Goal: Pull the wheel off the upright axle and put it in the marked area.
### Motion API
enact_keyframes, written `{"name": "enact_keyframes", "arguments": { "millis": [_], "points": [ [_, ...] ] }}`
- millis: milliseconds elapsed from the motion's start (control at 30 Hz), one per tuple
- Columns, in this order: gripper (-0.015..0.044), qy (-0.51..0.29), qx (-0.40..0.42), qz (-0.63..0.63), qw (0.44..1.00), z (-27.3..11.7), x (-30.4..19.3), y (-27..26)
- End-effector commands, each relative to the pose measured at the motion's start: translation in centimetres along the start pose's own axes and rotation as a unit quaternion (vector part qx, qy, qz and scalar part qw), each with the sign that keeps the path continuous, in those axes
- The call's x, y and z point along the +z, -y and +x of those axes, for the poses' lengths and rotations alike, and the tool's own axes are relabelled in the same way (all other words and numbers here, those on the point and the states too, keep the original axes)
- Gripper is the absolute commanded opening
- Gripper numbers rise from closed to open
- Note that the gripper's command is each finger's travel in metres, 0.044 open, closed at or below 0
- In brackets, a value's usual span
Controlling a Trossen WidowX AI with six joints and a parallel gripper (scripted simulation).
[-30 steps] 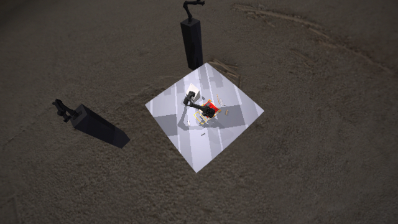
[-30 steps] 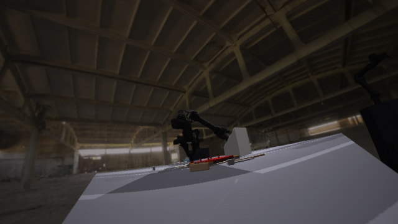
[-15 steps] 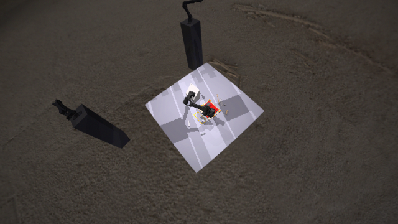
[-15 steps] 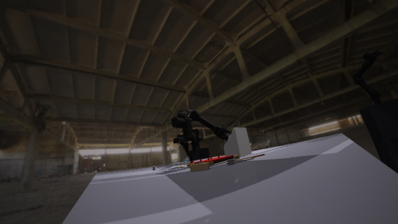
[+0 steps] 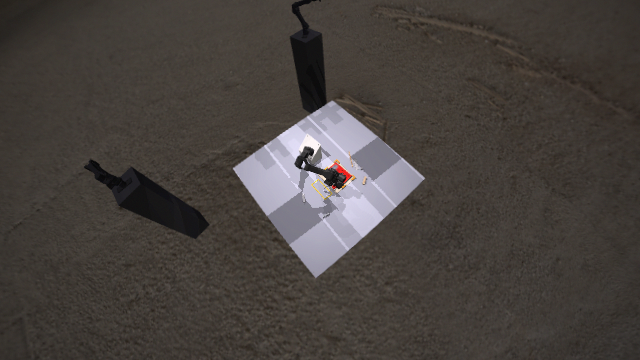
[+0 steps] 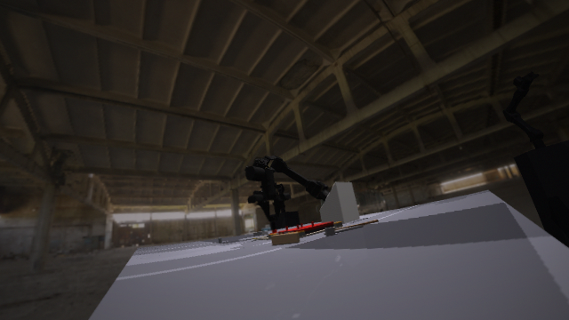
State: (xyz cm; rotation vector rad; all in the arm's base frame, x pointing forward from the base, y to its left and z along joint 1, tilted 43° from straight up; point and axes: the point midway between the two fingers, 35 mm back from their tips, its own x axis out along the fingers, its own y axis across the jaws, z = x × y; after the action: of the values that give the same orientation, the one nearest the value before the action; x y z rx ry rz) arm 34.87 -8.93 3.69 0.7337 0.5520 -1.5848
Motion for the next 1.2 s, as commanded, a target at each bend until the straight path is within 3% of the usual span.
{"name": "enact_keyframes", "arguments": {
  "millis": [0, 200, 1167],
  "points": [
    [0.0, -0.001, 0.004, 0.004, 1.0, -1.1, 0.0, -0.2],
    [0.0, -0.001, 0.004, 0.004, 1.0, -3.5, -0.1, 0.3],
    [0.0, 0.0, 0.003, 0.002, 1.0, -3.4, 8.6, 4.9]
  ]
}}
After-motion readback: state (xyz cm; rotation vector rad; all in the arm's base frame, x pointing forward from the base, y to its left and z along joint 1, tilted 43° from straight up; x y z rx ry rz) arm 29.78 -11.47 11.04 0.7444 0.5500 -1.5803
